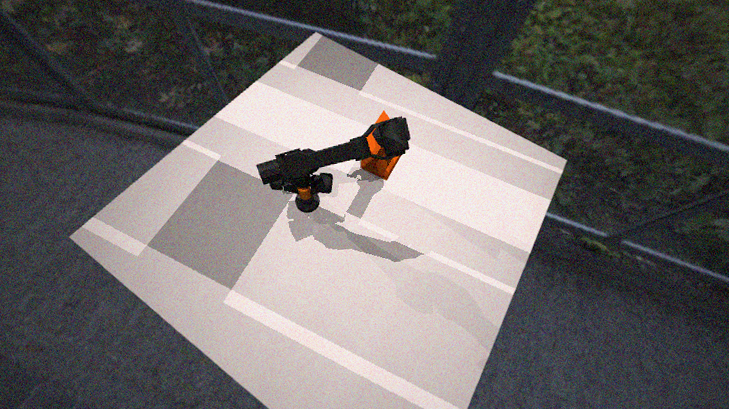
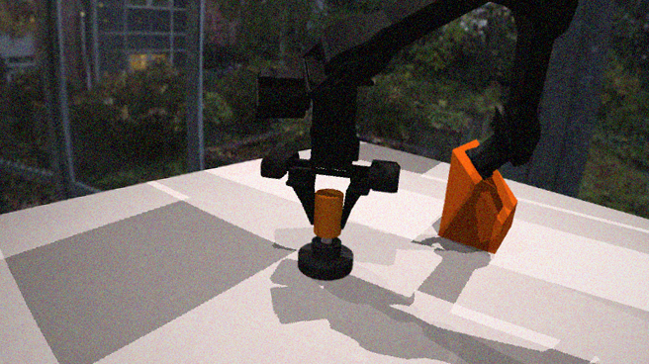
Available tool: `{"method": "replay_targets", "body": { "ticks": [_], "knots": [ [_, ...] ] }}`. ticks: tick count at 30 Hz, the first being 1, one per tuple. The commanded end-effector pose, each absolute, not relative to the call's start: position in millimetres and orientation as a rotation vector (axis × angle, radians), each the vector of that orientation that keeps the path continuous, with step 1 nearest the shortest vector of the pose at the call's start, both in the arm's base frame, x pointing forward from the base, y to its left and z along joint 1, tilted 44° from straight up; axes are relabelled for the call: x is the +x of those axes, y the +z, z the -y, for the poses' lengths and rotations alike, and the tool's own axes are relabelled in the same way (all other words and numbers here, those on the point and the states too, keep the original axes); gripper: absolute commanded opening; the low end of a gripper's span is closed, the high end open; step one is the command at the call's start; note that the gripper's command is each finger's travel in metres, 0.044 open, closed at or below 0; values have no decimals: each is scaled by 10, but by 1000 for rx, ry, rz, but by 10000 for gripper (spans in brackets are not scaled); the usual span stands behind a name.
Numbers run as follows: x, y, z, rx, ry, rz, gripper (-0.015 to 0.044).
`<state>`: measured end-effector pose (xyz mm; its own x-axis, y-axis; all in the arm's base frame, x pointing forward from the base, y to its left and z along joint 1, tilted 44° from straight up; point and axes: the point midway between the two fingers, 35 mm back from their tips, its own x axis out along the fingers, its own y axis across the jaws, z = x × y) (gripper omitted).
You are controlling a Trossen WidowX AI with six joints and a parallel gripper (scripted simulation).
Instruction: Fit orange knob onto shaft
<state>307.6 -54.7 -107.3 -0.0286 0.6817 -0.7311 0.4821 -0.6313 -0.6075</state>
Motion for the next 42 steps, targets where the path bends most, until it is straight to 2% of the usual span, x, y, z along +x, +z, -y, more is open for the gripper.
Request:
{"method": "replay_targets", "body": {
  "ticks": [1, 31, 42],
  "knots": [
    [3081, -1080, 542, -2064, 1726, 1251, 0],
    [3072, -1179, 450, -2056, 1733, 1249, 0],
    [3072, -1179, 450, -2056, 1733, 1249, 289]
  ]
}}
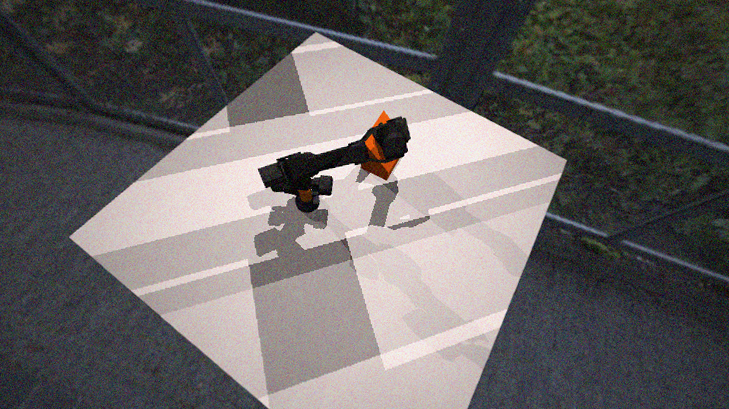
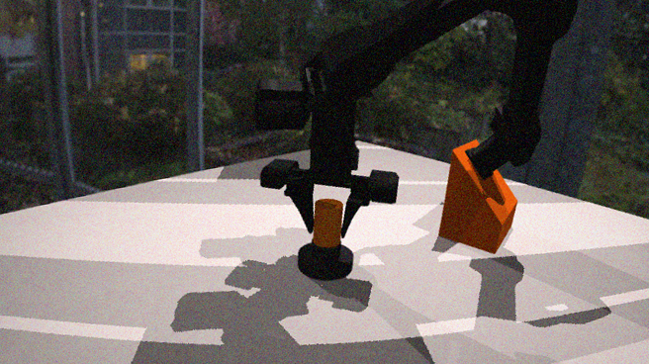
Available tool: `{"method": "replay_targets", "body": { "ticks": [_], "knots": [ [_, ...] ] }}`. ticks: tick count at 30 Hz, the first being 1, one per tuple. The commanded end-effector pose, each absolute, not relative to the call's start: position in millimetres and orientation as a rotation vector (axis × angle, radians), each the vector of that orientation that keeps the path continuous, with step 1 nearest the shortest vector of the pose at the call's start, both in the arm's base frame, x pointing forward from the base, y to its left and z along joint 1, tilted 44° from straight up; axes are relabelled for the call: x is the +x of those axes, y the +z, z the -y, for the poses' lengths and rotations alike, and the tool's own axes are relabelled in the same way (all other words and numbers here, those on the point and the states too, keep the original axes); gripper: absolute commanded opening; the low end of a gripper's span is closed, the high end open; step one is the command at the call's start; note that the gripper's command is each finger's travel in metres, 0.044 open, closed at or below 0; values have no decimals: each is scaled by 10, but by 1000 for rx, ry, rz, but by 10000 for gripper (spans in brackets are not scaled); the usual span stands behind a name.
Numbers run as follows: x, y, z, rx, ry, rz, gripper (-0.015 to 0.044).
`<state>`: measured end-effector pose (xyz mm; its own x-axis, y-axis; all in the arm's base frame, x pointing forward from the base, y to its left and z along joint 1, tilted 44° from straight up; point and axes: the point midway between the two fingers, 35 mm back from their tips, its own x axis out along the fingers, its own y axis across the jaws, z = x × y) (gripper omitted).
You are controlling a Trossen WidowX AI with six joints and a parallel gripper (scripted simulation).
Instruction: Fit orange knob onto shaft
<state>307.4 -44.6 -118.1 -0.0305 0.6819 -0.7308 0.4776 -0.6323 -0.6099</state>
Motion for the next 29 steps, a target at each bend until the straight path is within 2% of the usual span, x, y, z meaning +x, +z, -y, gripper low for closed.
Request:
{"method": "replay_targets", "body": {
  "ticks": [1, 6, 13, 19, 29],
  "knots": [
    [3072, -1179, 450, -2056, 1733, 1249, 315],
    [3072, -1179, 450, -2056, 1733, 1249, 440],
    [3077, -1160, 472, -2057, 1733, 1248, 440],
    [3099, -505, 1094, -2057, 1738, 1246, 440],
    [3115, -490, 1125, -2057, 1737, 1246, 440]
  ]
}}
